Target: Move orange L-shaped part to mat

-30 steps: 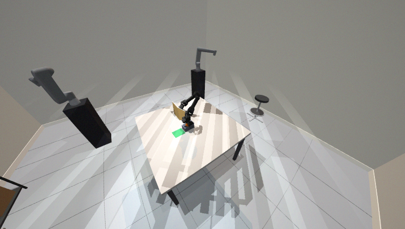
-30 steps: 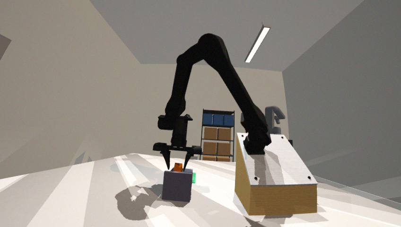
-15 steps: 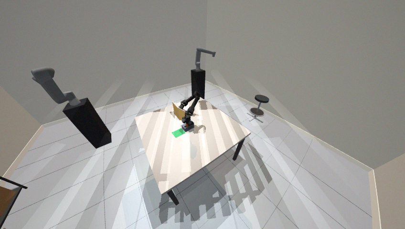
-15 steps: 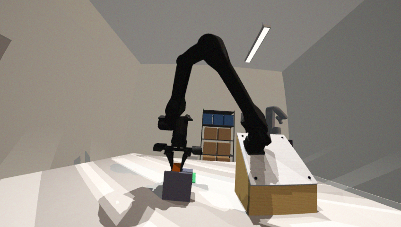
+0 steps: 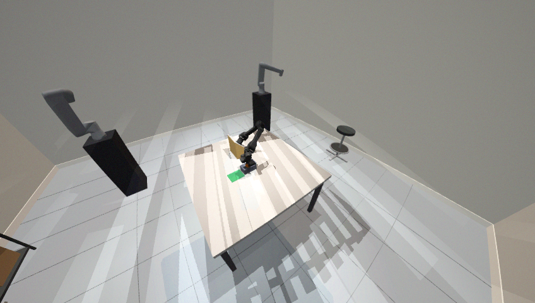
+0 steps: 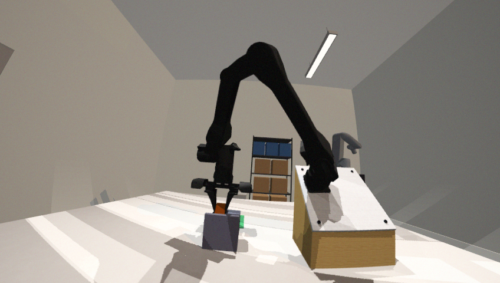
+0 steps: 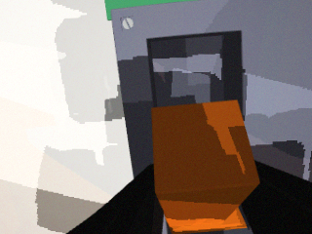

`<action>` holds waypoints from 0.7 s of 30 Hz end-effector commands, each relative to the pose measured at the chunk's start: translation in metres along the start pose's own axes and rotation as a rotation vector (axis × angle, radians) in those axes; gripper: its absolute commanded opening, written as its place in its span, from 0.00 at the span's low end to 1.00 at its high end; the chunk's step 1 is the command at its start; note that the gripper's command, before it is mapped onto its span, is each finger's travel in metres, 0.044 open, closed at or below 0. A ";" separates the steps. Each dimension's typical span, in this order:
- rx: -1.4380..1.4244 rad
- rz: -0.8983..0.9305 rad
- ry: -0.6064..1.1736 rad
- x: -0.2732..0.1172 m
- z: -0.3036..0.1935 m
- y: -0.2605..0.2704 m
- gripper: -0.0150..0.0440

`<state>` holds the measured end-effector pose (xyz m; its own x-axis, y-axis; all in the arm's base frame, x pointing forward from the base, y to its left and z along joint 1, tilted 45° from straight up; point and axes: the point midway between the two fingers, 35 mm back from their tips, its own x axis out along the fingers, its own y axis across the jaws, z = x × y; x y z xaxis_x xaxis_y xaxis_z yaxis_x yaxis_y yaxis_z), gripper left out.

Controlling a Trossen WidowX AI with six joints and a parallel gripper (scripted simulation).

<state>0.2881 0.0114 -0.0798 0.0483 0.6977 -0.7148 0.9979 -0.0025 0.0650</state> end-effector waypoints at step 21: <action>0.007 -0.002 0.005 -0.035 0.001 -0.002 0.25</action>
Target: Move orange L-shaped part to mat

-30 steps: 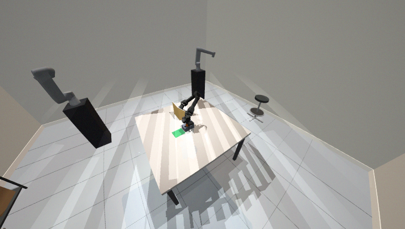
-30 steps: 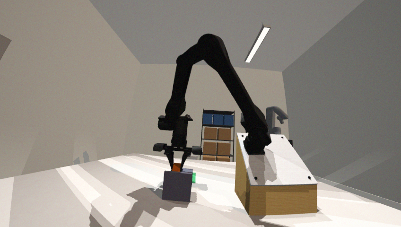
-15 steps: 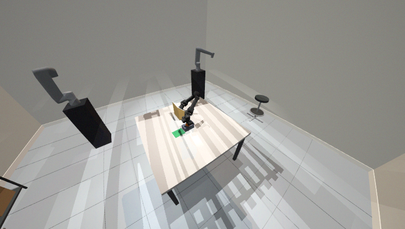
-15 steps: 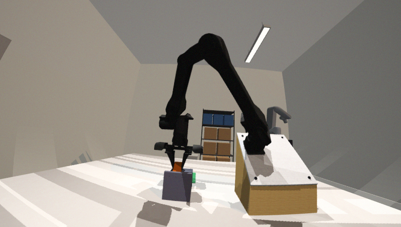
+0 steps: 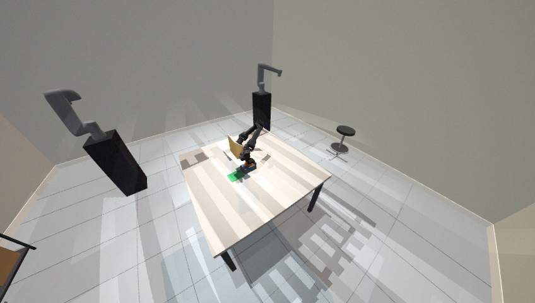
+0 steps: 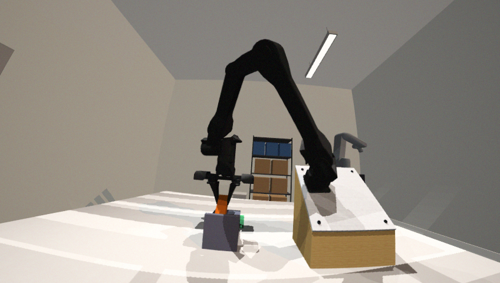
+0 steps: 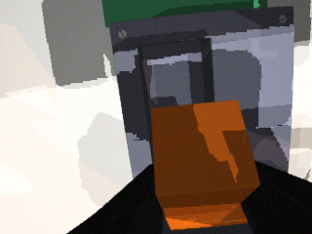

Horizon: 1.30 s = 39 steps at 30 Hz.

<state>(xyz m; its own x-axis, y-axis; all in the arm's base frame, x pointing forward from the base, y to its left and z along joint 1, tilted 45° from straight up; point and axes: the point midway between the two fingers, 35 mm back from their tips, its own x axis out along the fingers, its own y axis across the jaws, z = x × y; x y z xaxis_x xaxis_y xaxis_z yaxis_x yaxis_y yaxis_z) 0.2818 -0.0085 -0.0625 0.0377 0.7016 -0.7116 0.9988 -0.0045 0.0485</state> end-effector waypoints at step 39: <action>-0.005 0.008 -0.002 -0.061 -0.001 0.002 0.25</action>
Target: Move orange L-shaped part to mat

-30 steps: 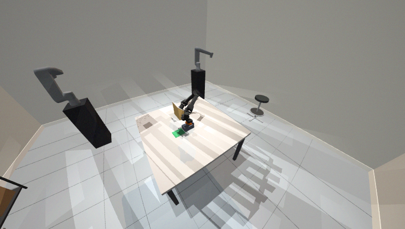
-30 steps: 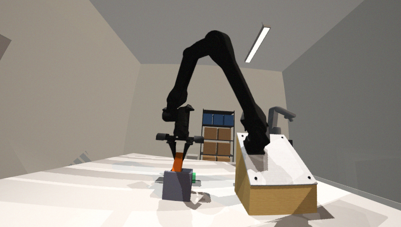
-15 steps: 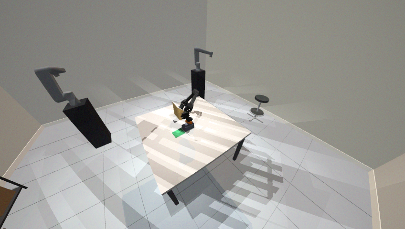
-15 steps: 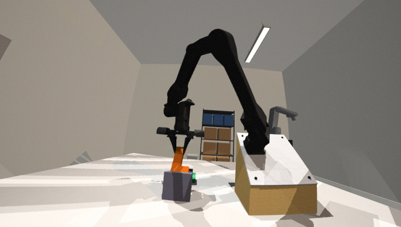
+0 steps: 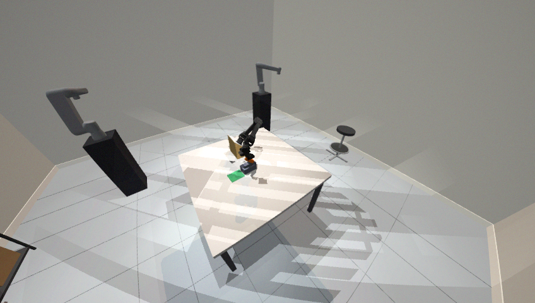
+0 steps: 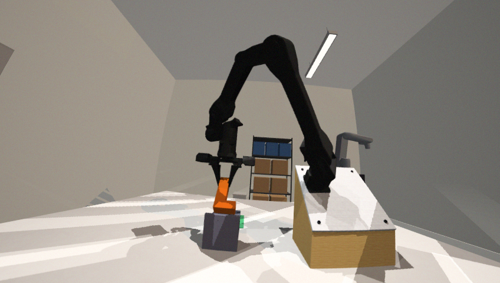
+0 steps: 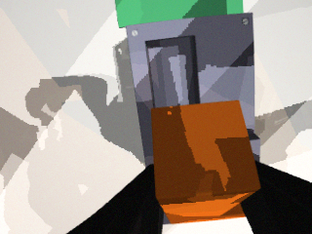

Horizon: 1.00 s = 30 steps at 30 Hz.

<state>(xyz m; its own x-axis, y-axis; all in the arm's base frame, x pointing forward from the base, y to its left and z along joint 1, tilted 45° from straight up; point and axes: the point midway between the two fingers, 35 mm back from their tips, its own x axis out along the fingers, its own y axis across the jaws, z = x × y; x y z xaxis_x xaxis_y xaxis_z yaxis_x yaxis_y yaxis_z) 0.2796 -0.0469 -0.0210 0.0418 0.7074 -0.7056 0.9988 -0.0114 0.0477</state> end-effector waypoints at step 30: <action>-0.012 0.004 -0.018 -0.004 0.111 -0.009 0.25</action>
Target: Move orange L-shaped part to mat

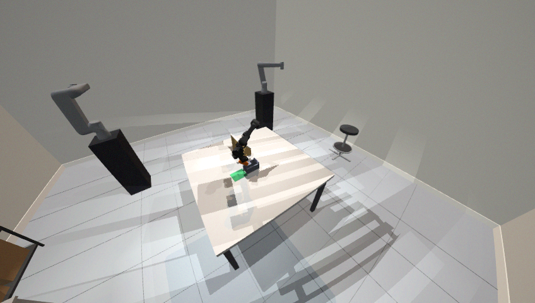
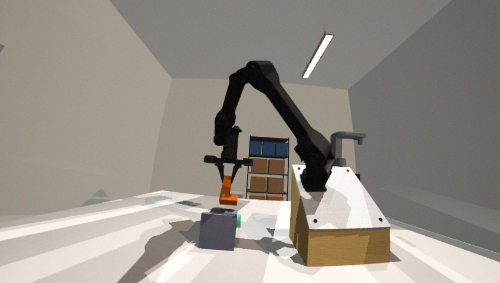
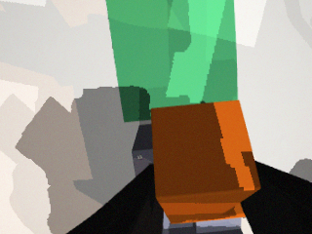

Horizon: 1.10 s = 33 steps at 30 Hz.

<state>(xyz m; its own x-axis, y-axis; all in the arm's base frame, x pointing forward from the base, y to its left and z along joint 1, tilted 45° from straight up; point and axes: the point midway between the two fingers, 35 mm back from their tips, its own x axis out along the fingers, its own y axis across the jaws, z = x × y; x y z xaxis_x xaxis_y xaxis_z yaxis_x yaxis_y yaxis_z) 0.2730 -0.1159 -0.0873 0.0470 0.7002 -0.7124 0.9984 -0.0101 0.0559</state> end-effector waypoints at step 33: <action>-0.006 0.001 -0.011 0.018 0.072 -0.002 0.25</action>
<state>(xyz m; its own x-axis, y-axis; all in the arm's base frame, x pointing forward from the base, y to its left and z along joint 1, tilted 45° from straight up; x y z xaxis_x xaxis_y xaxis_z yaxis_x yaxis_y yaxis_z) 0.2763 -0.1610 -0.1463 0.0491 0.6832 -0.7286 0.9976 0.0019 0.0690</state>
